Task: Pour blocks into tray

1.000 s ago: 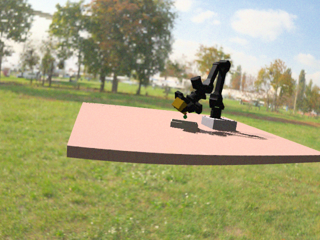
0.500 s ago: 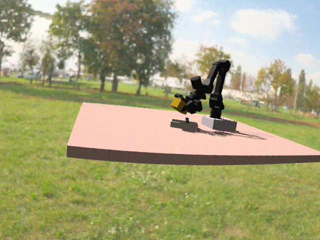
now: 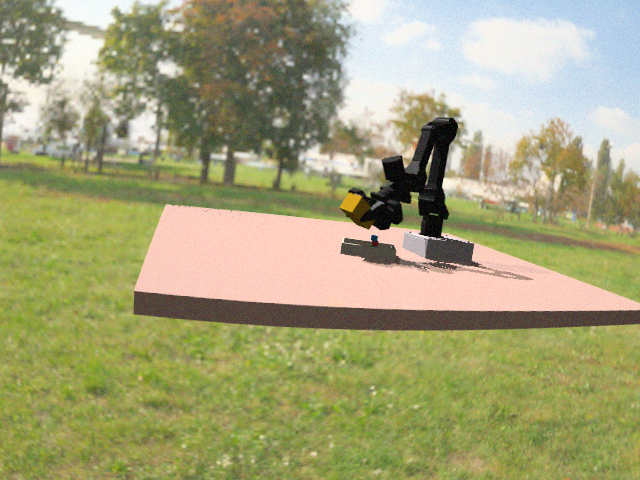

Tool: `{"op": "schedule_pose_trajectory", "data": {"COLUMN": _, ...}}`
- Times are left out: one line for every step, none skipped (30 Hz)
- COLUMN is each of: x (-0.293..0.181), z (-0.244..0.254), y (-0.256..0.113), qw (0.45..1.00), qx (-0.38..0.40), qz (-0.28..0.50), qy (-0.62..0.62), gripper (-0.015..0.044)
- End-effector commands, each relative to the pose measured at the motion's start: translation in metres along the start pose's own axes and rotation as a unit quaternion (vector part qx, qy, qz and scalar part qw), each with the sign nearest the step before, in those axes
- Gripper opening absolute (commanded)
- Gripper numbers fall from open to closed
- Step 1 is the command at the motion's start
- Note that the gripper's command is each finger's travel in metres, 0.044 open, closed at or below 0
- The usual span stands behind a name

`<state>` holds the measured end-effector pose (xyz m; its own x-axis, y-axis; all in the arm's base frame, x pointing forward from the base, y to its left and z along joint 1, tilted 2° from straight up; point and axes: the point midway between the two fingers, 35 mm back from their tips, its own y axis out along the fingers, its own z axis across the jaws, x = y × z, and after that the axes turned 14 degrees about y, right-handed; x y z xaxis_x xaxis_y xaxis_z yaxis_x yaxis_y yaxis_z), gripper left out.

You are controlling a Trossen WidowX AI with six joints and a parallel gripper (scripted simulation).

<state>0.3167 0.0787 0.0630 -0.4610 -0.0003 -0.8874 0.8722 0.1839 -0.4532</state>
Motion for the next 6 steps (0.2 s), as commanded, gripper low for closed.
{"op": "schedule_pose_trajectory", "data": {"x": 0.0023, "z": 0.0006, "y": 0.0002, "qw": 1.000, "qx": -0.001, "qz": 0.013, "qy": 0.002, "gripper": 0.0000}}
{"op": "schedule_pose_trajectory", "data": {"x": 0.0023, "z": 0.0006, "y": 0.0003, "qw": 1.000, "qx": -0.001, "qz": 0.016, "qy": 0.002, "gripper": 0.0000}}
{"op": "schedule_pose_trajectory", "data": {"x": 0.0024, "z": 0.0006, "y": 0.0004, "qw": 1.000, "qx": -0.002, "qz": 0.019, "qy": 0.002, "gripper": 0.0000}}
{"op": "schedule_pose_trajectory", "data": {"x": 0.0024, "z": 0.0006, "y": 0.0004, "qw": 1.000, "qx": -0.002, "qz": 0.022, "qy": 0.002, "gripper": 0.0000}}
{"op": "schedule_pose_trajectory", "data": {"x": 0.0025, "z": 0.0006, "y": 0.0004, "qw": 1.000, "qx": -0.002, "qz": 0.025, "qy": 0.002, "gripper": 0.0000}}
{"op": "schedule_pose_trajectory", "data": {"x": 0.0025, "z": 0.0005, "y": 0.0004, "qw": 1.000, "qx": -0.003, "qz": 0.029, "qy": 0.002, "gripper": 0.0000}}
